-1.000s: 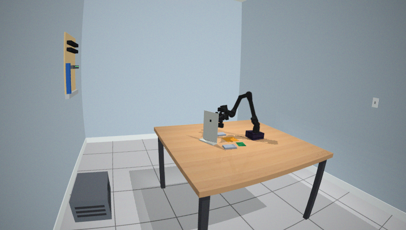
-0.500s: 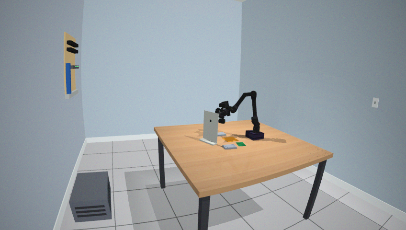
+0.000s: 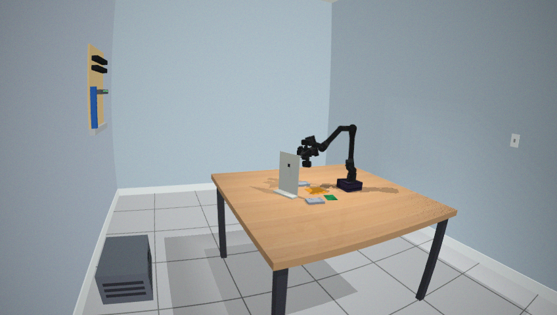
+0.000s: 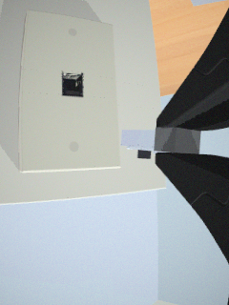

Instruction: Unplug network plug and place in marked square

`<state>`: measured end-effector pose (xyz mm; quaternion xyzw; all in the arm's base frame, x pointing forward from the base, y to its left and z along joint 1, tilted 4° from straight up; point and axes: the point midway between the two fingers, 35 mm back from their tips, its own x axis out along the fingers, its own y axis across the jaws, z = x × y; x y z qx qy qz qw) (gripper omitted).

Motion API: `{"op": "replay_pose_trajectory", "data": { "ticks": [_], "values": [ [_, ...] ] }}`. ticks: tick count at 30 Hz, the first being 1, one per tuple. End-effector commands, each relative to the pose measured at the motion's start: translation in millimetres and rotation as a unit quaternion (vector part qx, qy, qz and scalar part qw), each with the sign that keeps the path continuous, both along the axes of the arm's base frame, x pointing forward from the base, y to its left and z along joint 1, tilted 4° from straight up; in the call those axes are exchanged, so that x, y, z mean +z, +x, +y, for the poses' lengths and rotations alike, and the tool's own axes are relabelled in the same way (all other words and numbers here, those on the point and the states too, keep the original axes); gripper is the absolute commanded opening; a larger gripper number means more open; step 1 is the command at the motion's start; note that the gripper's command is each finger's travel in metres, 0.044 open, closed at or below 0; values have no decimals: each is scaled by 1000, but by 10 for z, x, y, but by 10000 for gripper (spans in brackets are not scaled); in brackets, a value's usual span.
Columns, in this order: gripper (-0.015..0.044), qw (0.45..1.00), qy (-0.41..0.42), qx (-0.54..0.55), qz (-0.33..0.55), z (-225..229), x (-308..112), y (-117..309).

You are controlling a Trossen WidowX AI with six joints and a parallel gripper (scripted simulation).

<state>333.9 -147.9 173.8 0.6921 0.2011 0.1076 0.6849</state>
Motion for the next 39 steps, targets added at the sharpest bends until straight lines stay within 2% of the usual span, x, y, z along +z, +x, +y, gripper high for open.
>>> {"op": "replay_pose_trajectory", "data": {
  "ticks": [1,19,39],
  "values": [
    [0,999,17,-29,38,84,-92,28],
    [0,967,43,-153,198,387,-558,-61],
    [0,891,-3,-286,351,603,-1091,-586]
  ]
}}
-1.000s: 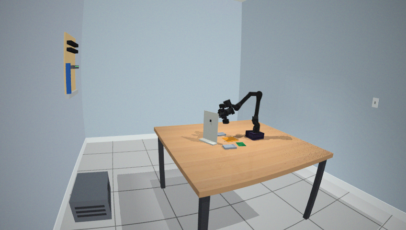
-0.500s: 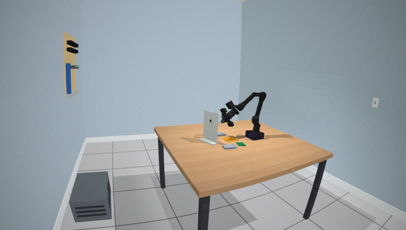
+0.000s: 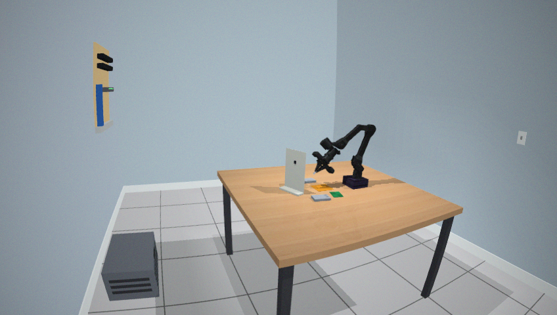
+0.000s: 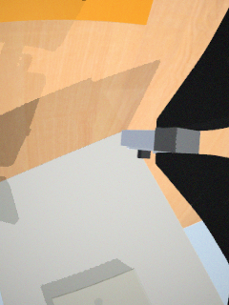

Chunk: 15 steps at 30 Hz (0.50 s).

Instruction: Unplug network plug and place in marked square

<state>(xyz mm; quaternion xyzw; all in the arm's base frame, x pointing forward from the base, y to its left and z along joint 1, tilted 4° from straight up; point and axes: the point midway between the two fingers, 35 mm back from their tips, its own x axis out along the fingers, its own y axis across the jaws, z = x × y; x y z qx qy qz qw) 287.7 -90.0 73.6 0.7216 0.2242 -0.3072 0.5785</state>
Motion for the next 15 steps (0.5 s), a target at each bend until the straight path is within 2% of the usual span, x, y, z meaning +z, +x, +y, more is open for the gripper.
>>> {"op": "replay_pose_trajectory", "data": {
  "ticks": [1,11,15],
  "values": [
    [0,999,-15,-28,38,30,-112,-160],
    [0,988,-69,-80,115,50,-296,-536],
    [0,987,-73,-83,120,49,-306,-563]
  ]
}}
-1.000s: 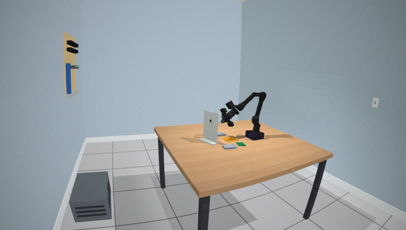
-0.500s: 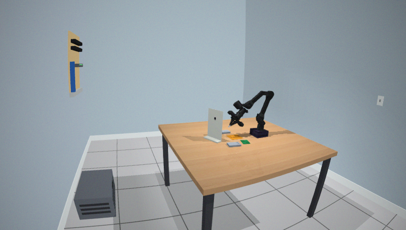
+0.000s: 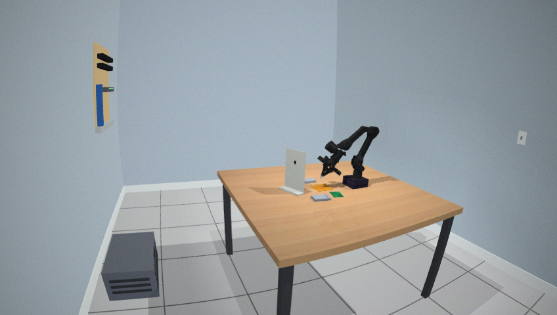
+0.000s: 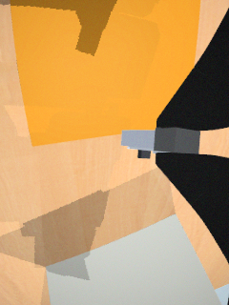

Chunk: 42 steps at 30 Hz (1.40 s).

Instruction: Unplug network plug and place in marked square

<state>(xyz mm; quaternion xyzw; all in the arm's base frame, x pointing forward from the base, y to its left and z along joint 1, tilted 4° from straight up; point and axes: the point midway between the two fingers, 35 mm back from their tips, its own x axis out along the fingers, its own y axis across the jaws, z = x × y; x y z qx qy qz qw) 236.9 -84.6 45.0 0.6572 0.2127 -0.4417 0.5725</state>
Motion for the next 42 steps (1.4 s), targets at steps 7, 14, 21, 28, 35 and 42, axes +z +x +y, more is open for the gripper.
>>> {"op": "replay_pose_trajectory", "data": {
  "ticks": [7,14,21,28,35,42],
  "values": [
    [0,1000,-7,-9,9,-10,-73,-45],
    [0,1000,-6,-9,9,-17,-154,-35],
    [0,1000,-6,-9,9,-23,-234,-30],
    [0,1000,-5,-9,9,-28,-313,-30],
    [0,1000,-5,-9,9,-31,-391,-34],
    [0,1000,-4,-9,9,-32,-466,-43]
  ]
}}
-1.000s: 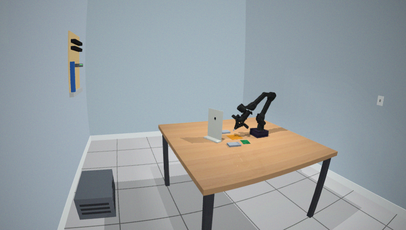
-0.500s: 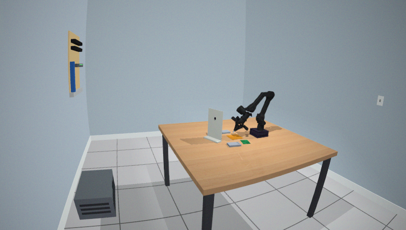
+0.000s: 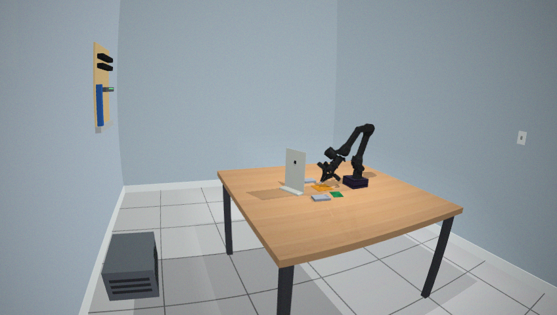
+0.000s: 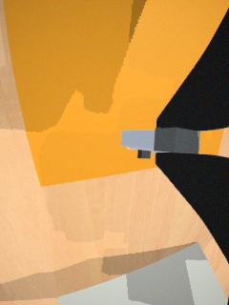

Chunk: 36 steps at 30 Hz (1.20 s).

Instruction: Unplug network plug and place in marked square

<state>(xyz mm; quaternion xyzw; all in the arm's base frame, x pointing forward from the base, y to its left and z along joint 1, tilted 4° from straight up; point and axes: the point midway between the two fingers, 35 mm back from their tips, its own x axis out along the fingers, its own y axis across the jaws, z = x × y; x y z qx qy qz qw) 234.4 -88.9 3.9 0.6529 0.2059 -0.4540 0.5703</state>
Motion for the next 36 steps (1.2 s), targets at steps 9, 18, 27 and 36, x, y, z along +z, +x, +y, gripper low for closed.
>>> {"op": "replay_pose_trajectory", "data": {
  "ticks": [9,18,27,36],
  "values": [
    [0,1000,3,2,3,11,-149,-36],
    [0,1000,4,2,3,13,-224,-57],
    [0,1000,4,2,3,-2,-243,-50],
    [0,1000,3,-2,2,-12,-240,-47]
  ]
}}
